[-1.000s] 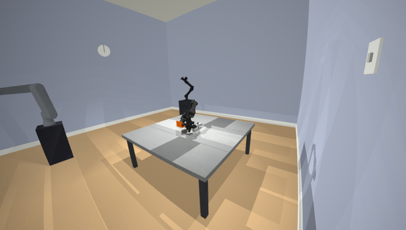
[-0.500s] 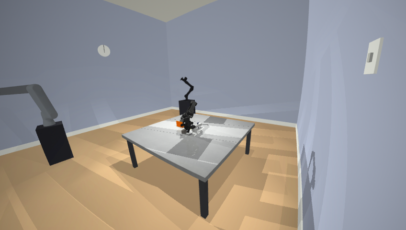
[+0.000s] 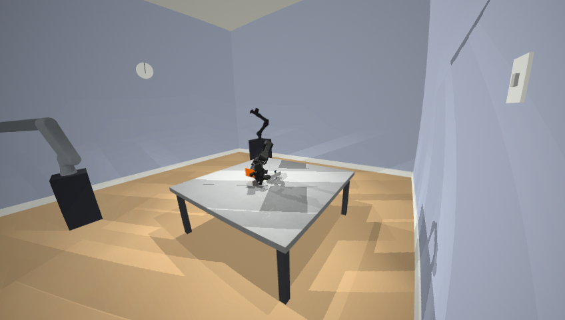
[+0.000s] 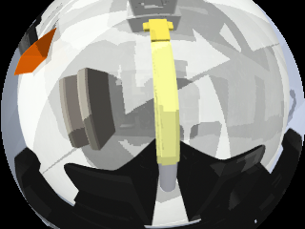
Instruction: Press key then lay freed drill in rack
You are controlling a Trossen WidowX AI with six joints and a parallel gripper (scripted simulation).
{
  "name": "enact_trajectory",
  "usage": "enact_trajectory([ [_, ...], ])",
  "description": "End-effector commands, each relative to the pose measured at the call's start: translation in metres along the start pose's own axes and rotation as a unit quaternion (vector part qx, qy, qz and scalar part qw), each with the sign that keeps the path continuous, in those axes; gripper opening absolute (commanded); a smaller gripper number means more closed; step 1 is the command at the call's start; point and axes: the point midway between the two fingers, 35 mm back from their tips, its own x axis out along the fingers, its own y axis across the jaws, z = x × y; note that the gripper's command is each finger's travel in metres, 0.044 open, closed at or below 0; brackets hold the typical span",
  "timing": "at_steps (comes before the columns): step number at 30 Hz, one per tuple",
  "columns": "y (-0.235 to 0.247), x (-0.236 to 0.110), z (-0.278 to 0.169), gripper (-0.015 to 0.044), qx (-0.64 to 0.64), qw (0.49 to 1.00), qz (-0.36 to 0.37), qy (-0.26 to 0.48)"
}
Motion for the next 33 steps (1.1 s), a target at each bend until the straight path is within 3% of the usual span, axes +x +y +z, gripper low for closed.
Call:
enact_trajectory([
  [1,0.000,-0.003,0.000,0.0000,-0.004,1.000,0.000,0.002],
  [33,0.001,-0.021,0.005,0.0000,-0.003,1.000,0.000,0.002],
])
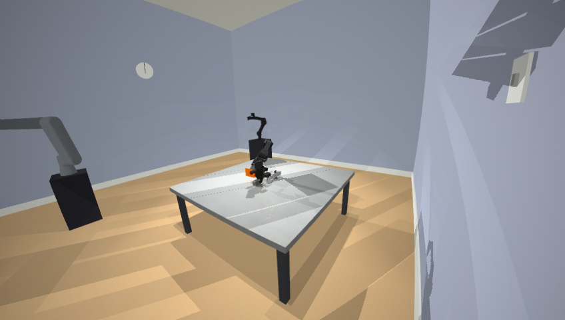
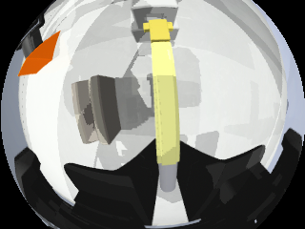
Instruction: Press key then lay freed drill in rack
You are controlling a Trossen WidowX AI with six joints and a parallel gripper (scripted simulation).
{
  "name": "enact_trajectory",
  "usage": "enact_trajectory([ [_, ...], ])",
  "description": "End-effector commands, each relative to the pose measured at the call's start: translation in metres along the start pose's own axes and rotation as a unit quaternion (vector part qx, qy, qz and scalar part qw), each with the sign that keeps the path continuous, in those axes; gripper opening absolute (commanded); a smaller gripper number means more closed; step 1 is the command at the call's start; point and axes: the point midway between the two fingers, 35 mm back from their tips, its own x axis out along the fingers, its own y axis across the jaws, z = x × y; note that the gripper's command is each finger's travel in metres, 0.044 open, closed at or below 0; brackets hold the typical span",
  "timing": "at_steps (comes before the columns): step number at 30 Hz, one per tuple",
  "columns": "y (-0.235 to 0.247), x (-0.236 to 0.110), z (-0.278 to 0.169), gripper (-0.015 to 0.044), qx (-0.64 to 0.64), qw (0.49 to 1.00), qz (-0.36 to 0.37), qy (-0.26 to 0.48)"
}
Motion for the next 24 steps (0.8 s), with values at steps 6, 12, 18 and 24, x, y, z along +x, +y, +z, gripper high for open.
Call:
enact_trajectory([
  [6,0.000,-0.006,0.000,0.0000,-0.004,1.000,0.000,0.002],
  [12,0.000,-0.009,0.000,0.0000,-0.003,1.000,0.000,0.002],
  [18,0.000,-0.012,0.001,0.0000,-0.003,1.000,0.000,0.002],
  [24,0.000,-0.015,0.001,0.0000,-0.003,1.000,0.000,0.002],
])
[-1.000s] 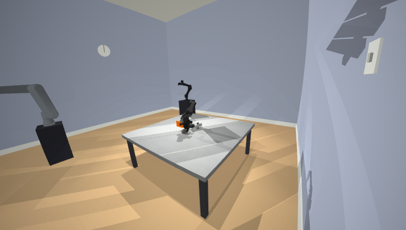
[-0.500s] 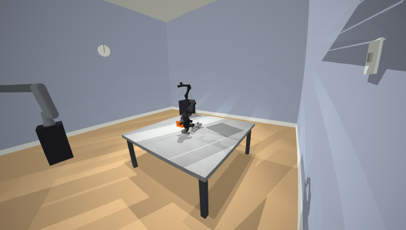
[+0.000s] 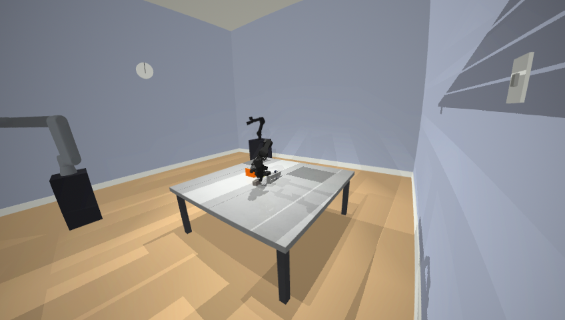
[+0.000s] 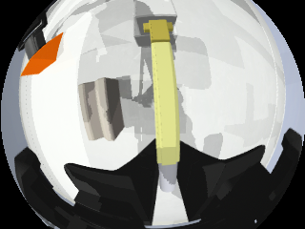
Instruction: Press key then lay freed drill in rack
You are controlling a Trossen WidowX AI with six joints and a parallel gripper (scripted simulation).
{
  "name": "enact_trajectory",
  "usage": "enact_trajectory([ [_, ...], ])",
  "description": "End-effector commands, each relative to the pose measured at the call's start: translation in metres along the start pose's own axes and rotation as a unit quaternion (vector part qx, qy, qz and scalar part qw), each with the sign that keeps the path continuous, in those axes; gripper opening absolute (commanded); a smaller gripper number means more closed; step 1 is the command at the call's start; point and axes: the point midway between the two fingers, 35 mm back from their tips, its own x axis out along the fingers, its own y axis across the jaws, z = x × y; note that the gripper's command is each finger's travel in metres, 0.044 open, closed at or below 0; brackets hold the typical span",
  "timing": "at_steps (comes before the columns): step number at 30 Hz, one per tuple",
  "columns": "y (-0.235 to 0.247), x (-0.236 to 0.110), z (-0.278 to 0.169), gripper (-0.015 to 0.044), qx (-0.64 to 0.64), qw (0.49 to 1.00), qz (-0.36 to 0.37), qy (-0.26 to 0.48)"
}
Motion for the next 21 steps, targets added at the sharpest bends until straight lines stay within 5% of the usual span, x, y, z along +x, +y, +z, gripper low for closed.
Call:
enact_trajectory([
  [1,-0.0003,-0.0033,-0.0008,0.0000,-0.004,1.000,0.000,0.002],
  [21,-0.0004,-0.0118,-0.0017,0.0000,-0.004,1.000,0.000,0.002],
])
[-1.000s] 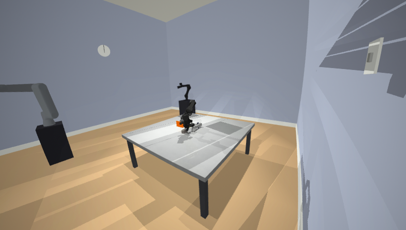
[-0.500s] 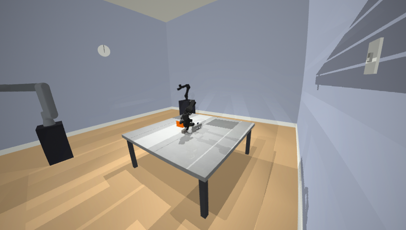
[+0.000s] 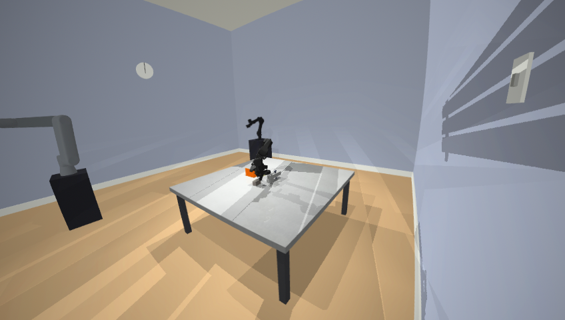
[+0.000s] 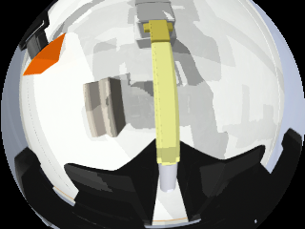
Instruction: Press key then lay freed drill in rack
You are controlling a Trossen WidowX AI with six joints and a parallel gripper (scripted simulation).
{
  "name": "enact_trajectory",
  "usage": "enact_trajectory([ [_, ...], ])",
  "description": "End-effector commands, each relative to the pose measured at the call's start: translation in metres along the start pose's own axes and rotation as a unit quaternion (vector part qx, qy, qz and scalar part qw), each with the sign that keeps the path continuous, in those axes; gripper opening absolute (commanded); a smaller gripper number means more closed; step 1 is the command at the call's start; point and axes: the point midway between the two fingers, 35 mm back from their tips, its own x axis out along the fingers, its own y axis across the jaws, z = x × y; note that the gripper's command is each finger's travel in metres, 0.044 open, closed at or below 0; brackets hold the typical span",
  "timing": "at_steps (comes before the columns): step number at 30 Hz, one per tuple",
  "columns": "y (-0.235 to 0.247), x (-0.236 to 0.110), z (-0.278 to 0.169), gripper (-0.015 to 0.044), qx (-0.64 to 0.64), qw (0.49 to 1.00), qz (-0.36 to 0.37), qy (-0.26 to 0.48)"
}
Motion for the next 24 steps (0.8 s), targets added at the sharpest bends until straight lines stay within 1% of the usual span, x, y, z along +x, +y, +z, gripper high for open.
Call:
enact_trajectory([
  [1,-0.001,-0.003,-0.001,0.0000,-0.004,1.000,0.000,0.002],
  [24,0.038,0.003,-0.009,0.0000,-0.003,1.000,0.001,0.003],
])
